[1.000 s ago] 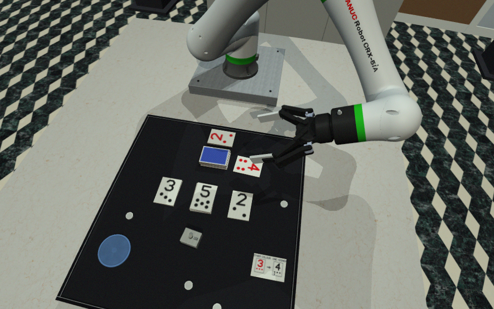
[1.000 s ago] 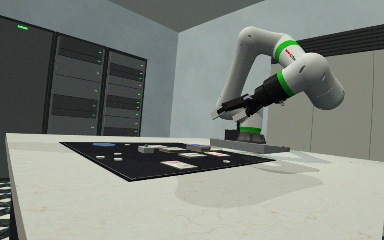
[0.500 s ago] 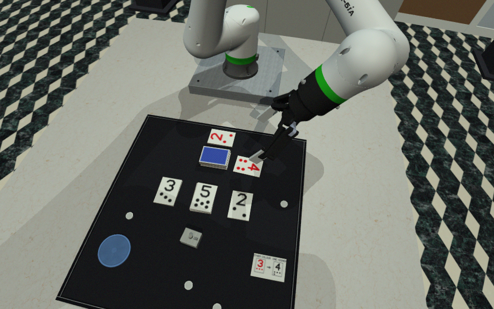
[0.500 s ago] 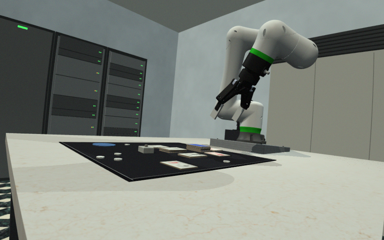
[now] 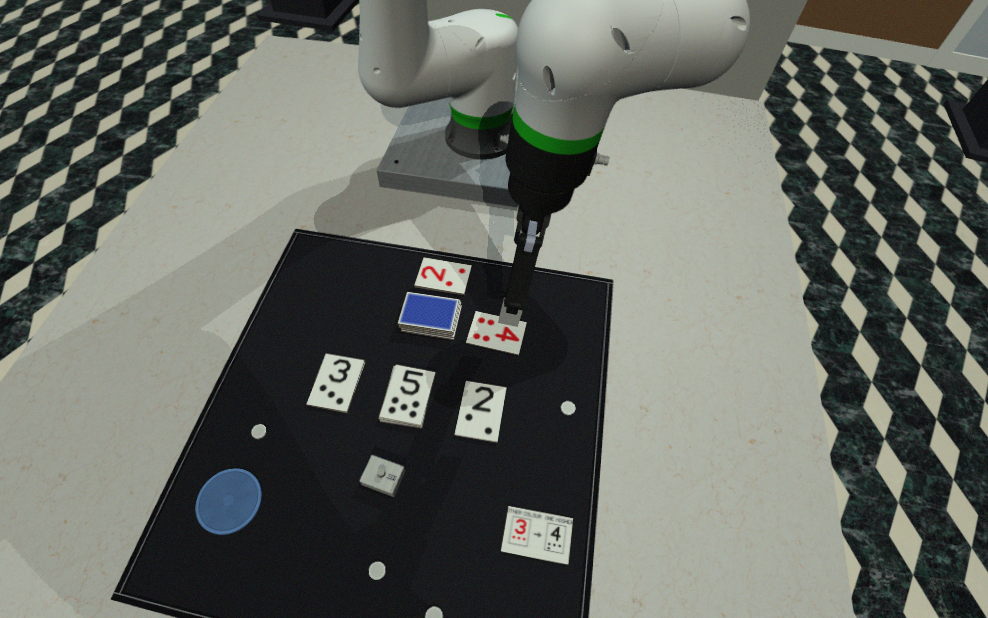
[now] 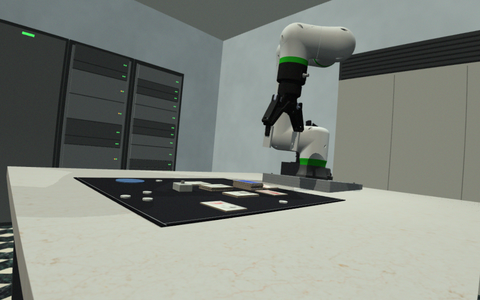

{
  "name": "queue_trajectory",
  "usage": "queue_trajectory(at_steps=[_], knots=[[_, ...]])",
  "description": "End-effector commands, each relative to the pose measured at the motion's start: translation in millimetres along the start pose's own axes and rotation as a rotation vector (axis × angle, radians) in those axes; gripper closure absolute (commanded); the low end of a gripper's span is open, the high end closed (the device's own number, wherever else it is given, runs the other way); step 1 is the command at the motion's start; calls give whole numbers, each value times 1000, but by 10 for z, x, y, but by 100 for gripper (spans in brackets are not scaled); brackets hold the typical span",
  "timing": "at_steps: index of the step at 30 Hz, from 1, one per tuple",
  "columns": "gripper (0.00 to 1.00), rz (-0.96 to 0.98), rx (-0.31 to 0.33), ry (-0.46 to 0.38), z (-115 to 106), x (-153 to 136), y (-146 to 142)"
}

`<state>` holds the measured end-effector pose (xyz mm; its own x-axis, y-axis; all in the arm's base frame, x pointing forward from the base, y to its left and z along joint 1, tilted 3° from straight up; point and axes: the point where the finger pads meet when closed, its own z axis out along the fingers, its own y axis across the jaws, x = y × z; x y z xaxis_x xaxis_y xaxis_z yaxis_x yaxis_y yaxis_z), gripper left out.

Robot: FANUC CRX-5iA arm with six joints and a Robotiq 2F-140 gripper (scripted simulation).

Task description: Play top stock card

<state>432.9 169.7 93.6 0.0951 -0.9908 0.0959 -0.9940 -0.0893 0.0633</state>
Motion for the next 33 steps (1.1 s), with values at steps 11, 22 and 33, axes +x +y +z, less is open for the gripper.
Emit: queue_trajectory(at_steps=[11, 22, 33], knots=[[0, 0, 3, -88, -5, -8, -4], [50, 65, 0, -89, 619, 164, -52], [50, 65, 0, -89, 660, 160, -53]])
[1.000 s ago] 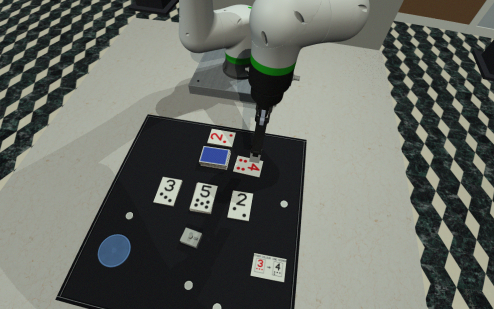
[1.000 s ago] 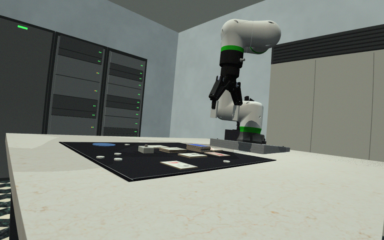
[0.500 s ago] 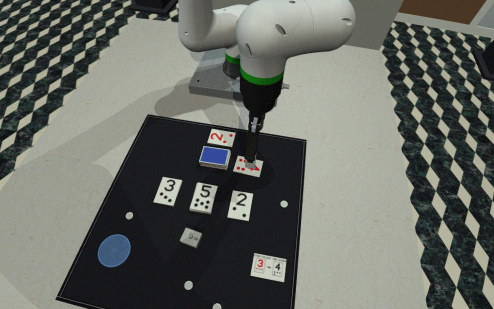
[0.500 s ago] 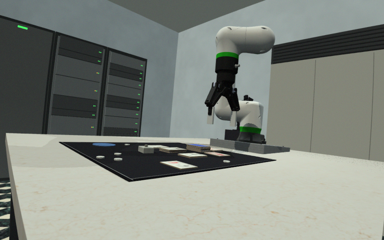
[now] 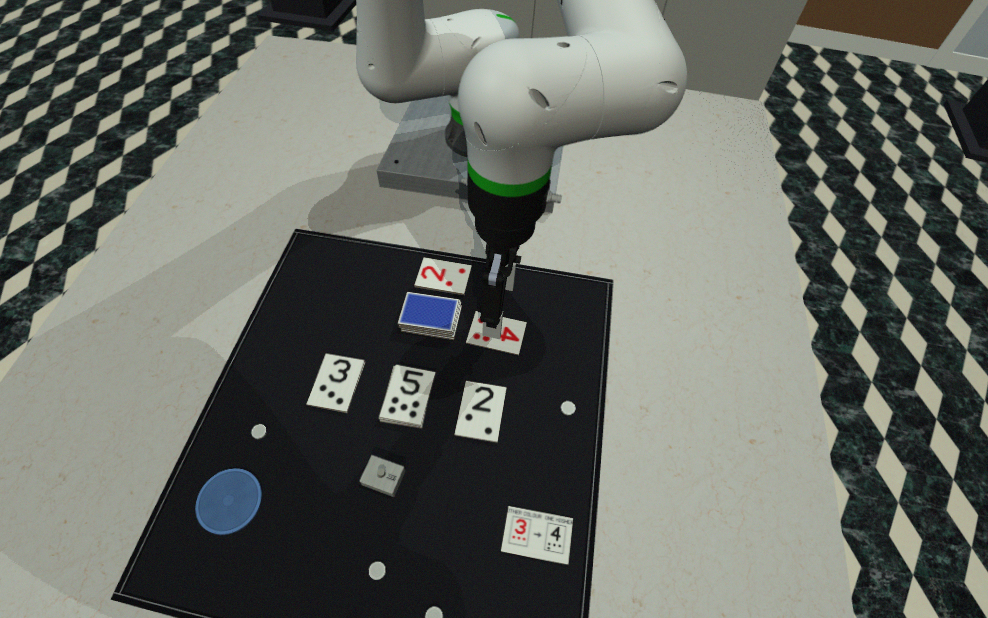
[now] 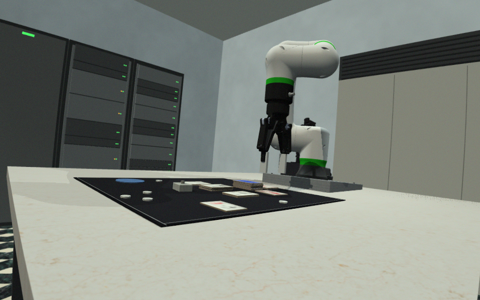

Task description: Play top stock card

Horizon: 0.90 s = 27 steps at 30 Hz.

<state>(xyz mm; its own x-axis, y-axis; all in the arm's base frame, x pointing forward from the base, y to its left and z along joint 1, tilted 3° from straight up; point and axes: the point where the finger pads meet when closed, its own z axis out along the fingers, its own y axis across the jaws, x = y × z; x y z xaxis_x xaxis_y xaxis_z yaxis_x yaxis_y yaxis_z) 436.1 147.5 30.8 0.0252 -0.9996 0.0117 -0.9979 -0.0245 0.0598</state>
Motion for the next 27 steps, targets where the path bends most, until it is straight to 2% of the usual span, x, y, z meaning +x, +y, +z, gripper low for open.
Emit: queue_trajectory(at_steps=[1, 27], knots=[[50, 0, 0, 0, 27, 0, 0], [50, 0, 0, 0, 448, -1, -1]])
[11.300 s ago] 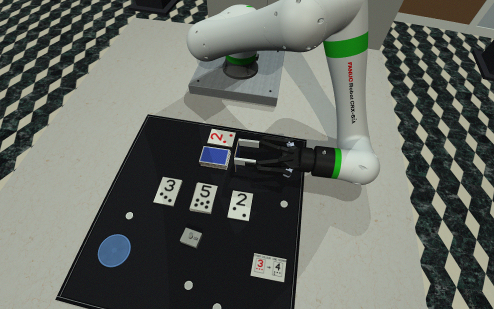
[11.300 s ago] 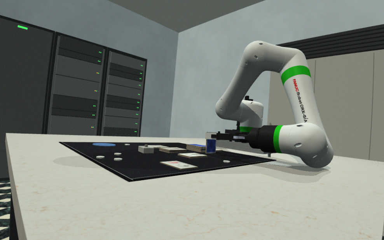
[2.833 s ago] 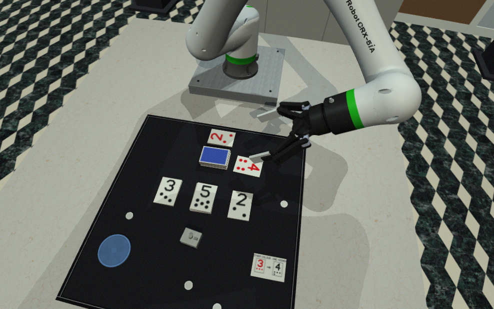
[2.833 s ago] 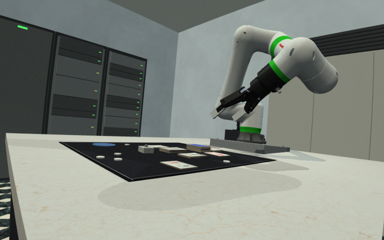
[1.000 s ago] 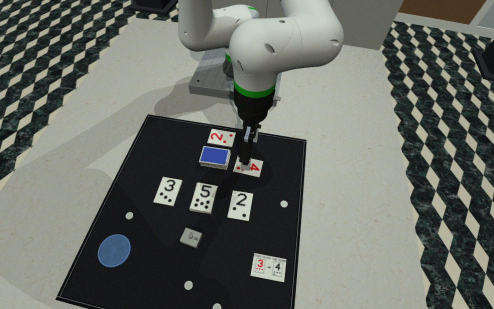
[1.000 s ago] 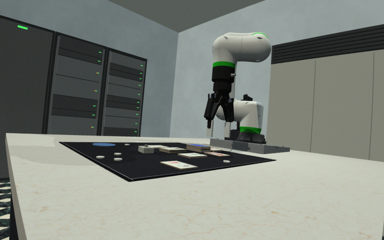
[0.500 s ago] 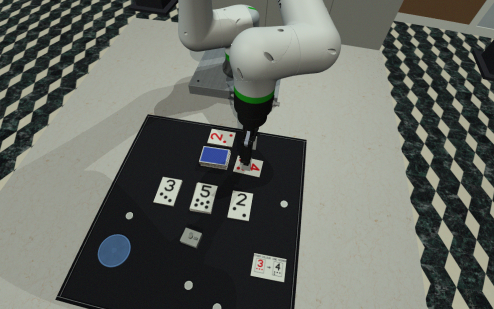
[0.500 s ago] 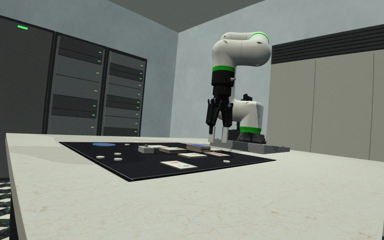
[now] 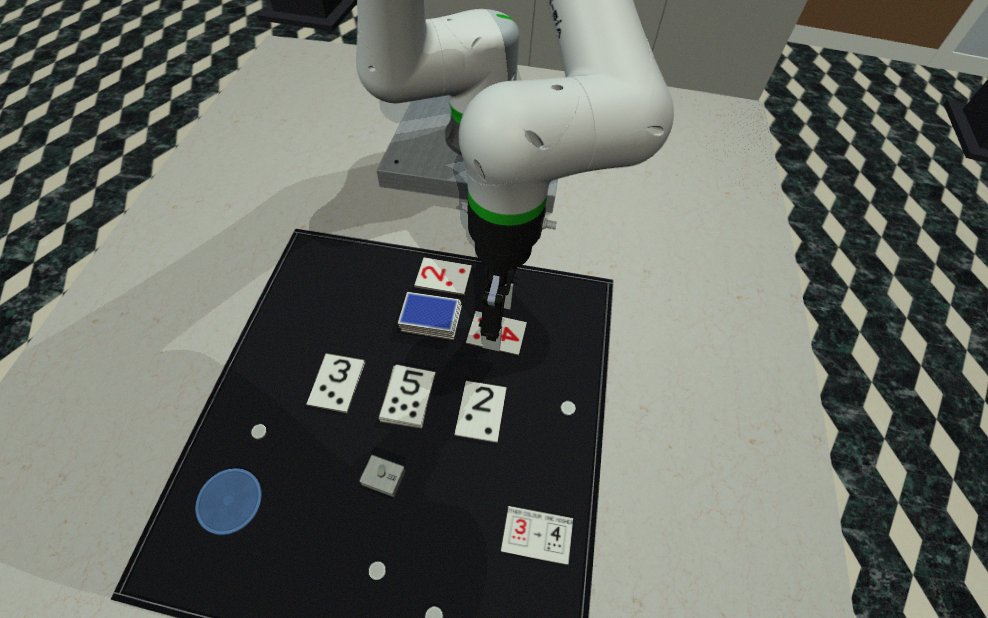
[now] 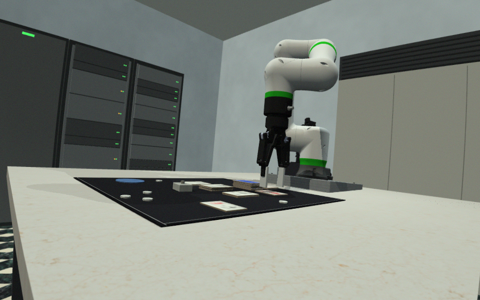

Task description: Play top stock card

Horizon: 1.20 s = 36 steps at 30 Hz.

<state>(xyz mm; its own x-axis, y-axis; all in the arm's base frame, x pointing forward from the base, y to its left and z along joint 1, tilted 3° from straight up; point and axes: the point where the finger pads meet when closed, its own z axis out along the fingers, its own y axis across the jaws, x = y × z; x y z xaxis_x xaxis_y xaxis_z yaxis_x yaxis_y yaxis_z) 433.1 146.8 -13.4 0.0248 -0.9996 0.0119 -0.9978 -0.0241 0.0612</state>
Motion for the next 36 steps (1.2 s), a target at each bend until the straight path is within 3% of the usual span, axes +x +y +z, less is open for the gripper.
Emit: queue_trajectory(at_steps=[1, 36], knots=[[50, 0, 1, 0, 18, -2, -5], [50, 0, 1, 0, 92, -2, -6]])
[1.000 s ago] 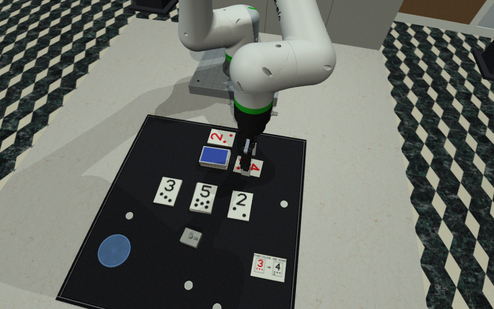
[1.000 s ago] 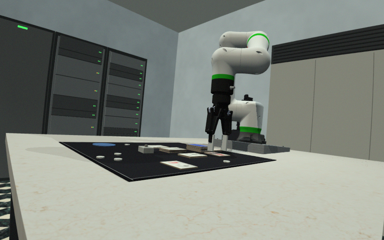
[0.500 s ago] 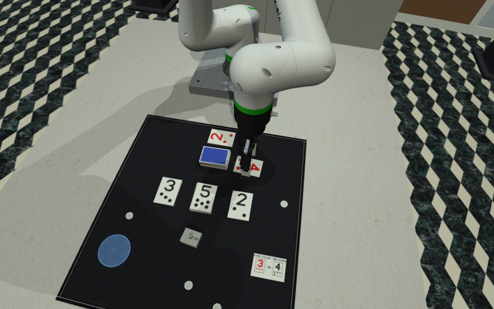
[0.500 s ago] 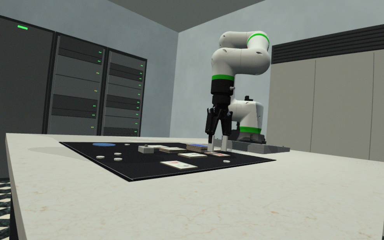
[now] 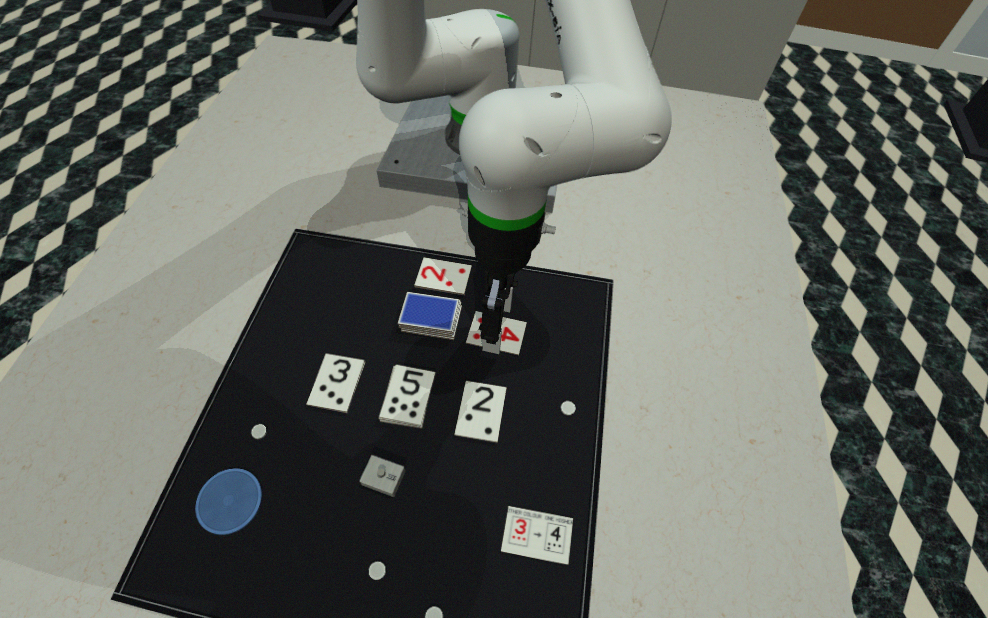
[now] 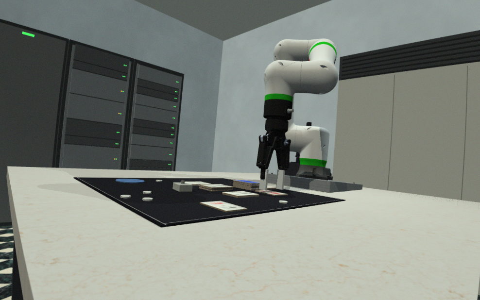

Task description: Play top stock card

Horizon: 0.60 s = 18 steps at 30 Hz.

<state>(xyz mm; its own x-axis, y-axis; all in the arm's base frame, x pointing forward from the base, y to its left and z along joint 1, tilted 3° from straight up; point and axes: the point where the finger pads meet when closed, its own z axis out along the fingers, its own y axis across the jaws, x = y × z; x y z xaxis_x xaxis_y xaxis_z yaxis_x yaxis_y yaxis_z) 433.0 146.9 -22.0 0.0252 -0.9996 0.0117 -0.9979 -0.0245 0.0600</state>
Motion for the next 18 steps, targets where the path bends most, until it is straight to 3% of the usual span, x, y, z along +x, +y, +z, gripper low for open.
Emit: queue_trajectory(at_steps=[1, 18], knots=[[50, 0, 0, 0, 12, 0, -2], [50, 0, 0, 0, 67, 0, -4]])
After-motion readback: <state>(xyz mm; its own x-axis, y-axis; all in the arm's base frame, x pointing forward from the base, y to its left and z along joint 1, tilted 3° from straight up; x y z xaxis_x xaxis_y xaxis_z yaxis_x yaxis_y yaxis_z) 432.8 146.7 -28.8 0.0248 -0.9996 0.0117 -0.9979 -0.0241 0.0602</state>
